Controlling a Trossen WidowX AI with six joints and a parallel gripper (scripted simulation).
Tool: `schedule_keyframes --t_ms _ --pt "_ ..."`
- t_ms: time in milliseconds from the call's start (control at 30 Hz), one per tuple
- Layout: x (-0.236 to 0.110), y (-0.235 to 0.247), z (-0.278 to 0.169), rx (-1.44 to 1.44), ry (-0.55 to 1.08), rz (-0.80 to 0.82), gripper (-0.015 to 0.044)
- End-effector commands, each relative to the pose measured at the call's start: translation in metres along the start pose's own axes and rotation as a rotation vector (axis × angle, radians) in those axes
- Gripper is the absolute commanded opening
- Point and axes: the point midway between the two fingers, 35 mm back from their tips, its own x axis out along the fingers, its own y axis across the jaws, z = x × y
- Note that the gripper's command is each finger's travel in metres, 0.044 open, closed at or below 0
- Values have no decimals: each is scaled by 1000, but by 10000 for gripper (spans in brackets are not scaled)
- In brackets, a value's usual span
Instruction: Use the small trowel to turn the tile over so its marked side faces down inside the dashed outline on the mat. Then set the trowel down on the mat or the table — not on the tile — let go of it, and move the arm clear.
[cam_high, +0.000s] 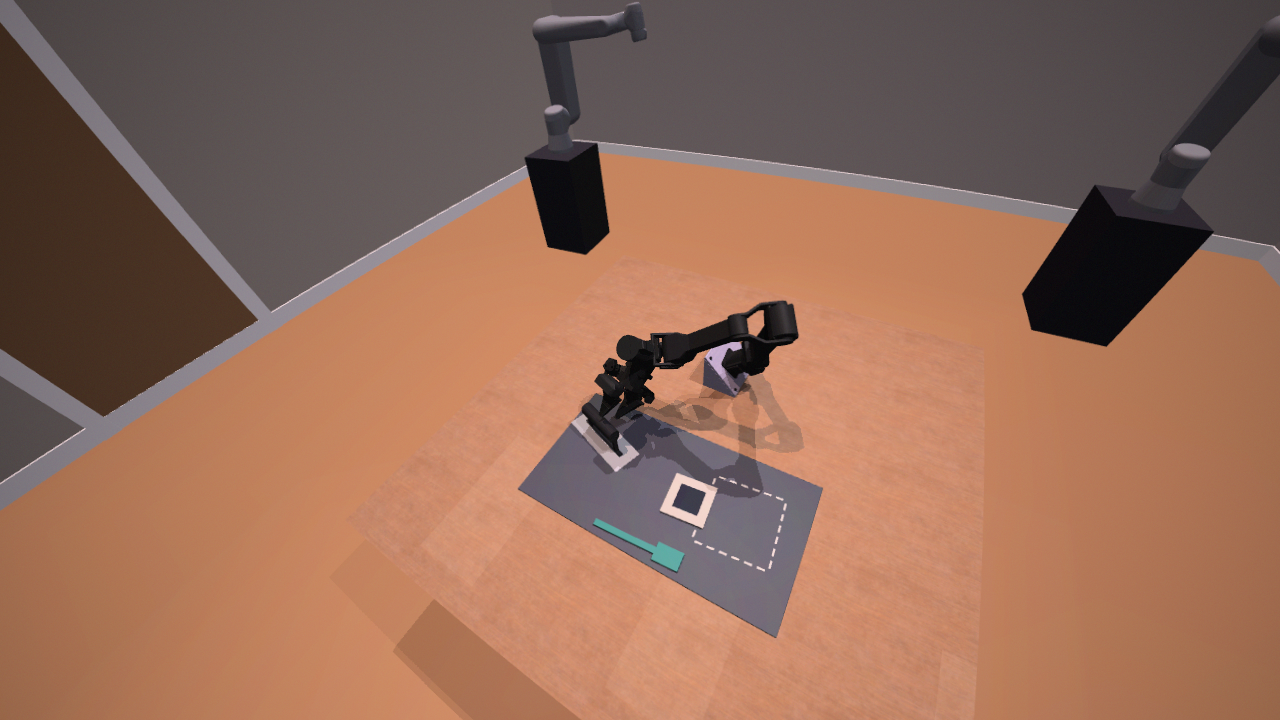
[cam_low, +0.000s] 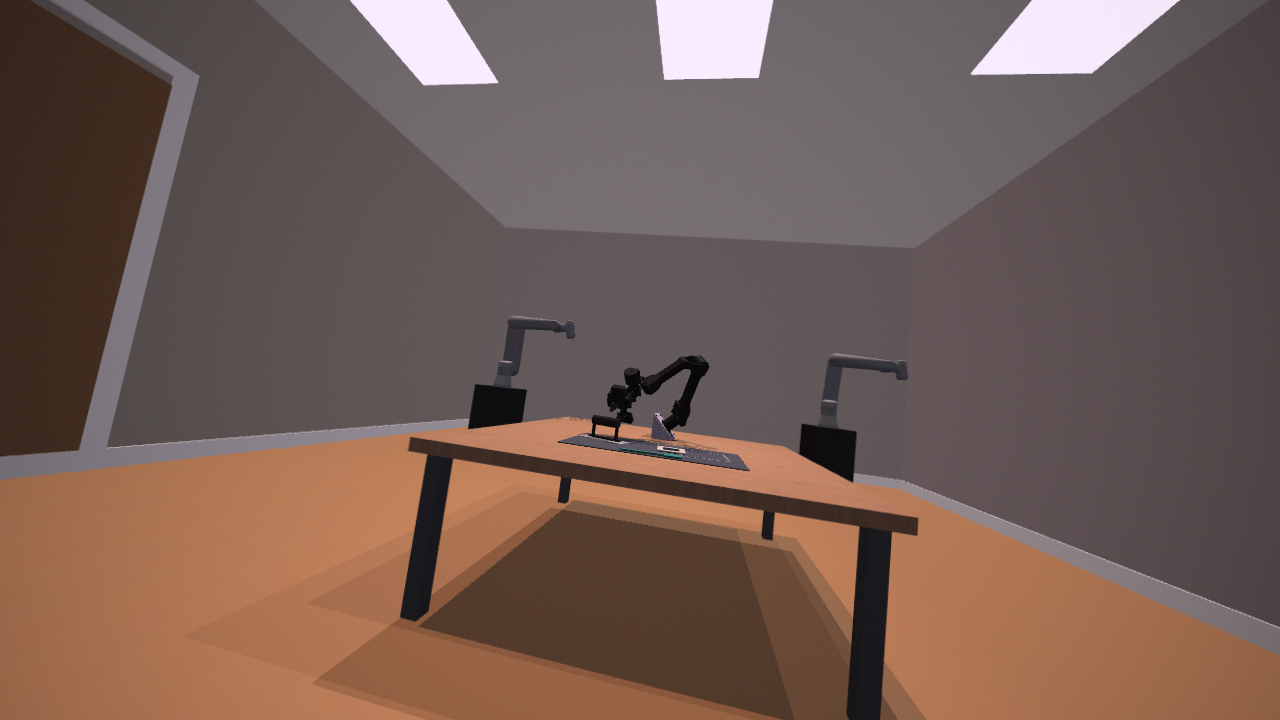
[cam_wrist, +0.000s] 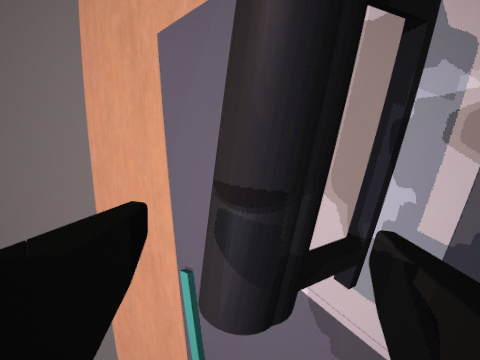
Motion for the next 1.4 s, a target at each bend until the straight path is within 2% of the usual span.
schedule_keyframes --t_ms 0,1367 --pt "-2 -2 -4 43 12 8 300" --pt "60 -2 -7 44 15 9 300"
